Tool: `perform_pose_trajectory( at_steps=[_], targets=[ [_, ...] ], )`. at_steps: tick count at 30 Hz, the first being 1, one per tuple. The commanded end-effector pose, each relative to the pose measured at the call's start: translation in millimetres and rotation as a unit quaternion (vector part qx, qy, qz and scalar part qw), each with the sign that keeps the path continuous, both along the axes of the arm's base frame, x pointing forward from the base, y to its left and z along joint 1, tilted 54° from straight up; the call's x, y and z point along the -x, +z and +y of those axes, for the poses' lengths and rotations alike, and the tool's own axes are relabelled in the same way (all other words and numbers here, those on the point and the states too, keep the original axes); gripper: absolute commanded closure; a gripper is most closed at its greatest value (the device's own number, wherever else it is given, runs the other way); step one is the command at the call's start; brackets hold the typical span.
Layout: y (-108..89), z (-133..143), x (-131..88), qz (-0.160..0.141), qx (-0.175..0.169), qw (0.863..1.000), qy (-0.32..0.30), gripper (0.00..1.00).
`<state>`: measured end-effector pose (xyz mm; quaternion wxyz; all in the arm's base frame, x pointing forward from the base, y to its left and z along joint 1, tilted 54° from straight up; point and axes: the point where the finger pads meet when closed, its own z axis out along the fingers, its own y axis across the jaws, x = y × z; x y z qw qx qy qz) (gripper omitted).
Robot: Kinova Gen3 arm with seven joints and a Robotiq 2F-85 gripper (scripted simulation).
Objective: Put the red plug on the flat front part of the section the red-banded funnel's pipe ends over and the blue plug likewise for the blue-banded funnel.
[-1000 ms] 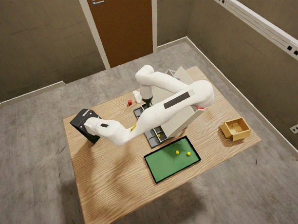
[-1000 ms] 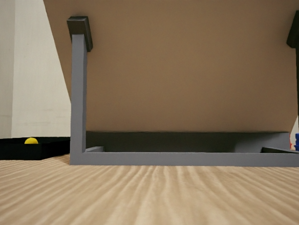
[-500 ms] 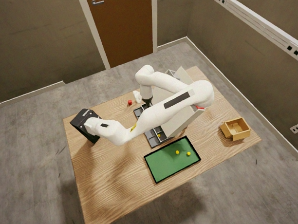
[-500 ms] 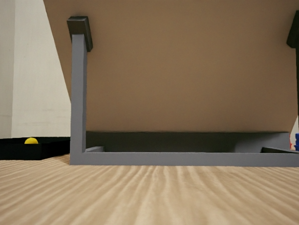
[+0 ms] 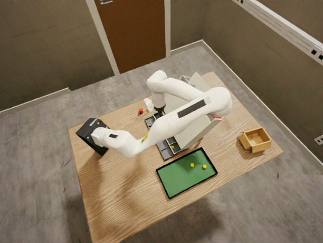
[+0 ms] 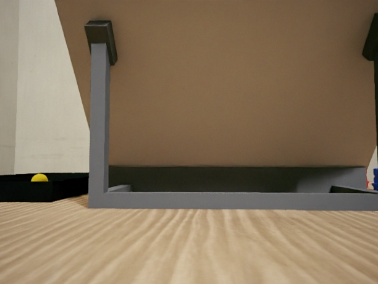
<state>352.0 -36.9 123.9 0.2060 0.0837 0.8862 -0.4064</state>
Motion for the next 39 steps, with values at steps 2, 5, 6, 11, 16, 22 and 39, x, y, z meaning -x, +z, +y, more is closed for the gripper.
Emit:
perform_pose_trajectory(
  at_steps=[2,5,6,11,16,22,39],
  targets=[
    [0.2,0.6,-0.2,0.000,0.000,1.000,0.001,0.00],
    [0.2,0.6,-0.2,0.000,0.000,1.000,0.001,0.00],
    [0.2,0.6,-0.2,0.000,0.000,1.000,0.001,0.00],
    [0.2,0.6,-0.2,0.000,0.000,1.000,0.001,0.50],
    [0.2,0.6,-0.2,0.000,0.000,1.000,0.001,0.50],
    [0.2,0.6,-0.2,0.000,0.000,1.000,0.001,0.50],
    [0.2,0.6,-0.2,0.000,0.000,1.000,0.001,0.50]
  ],
)
